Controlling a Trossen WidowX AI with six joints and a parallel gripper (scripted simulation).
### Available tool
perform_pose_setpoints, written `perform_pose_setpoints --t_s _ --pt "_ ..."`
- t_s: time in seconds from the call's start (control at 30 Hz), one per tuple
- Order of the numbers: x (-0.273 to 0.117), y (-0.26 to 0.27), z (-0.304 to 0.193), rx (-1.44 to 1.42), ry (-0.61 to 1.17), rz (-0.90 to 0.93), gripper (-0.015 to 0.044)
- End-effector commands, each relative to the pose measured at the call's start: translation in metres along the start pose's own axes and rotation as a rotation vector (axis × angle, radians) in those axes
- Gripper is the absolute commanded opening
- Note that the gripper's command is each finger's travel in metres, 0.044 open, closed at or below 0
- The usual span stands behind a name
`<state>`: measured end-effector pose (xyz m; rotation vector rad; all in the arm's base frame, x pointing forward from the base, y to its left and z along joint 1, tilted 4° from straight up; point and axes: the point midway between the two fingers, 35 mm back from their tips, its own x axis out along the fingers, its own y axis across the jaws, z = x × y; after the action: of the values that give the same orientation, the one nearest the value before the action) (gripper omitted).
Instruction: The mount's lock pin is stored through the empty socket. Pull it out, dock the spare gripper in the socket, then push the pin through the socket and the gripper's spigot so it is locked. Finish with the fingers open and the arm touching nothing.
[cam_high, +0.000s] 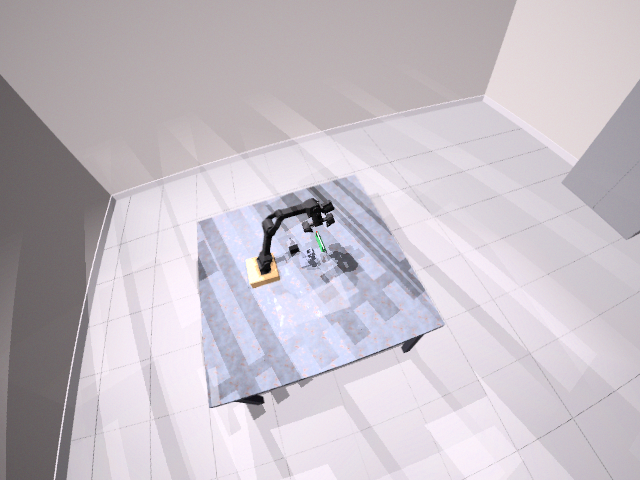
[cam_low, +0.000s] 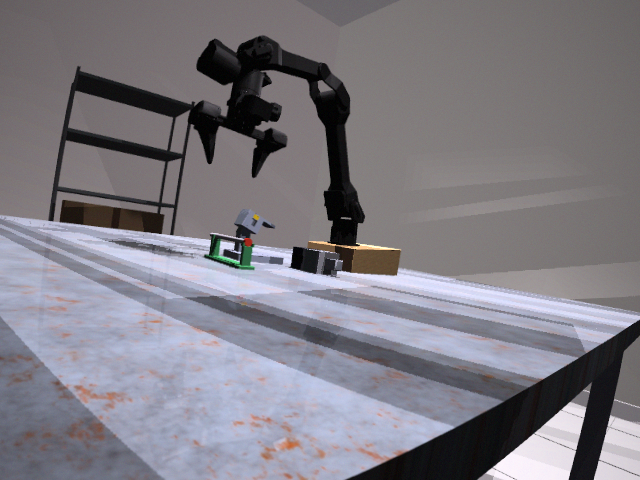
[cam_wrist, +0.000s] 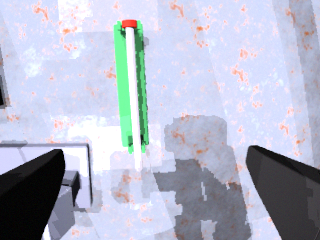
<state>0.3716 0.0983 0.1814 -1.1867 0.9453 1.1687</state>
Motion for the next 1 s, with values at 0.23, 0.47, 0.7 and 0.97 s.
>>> perform_pose_setpoints --t_s 0.23,0.47,0.7,0.97 --pt "0.007 0.048 0.017 0.857 -0.081 0.081 0.044" --pt "0.011 0.087 0.027 1.519 -0.103 0.186 0.044" --pt "0.016 0.117 0.033 1.977 -0.084 0.291 0.044" --pt "0.022 0.147 0.036 2.415 -0.021 0.408 0.044"
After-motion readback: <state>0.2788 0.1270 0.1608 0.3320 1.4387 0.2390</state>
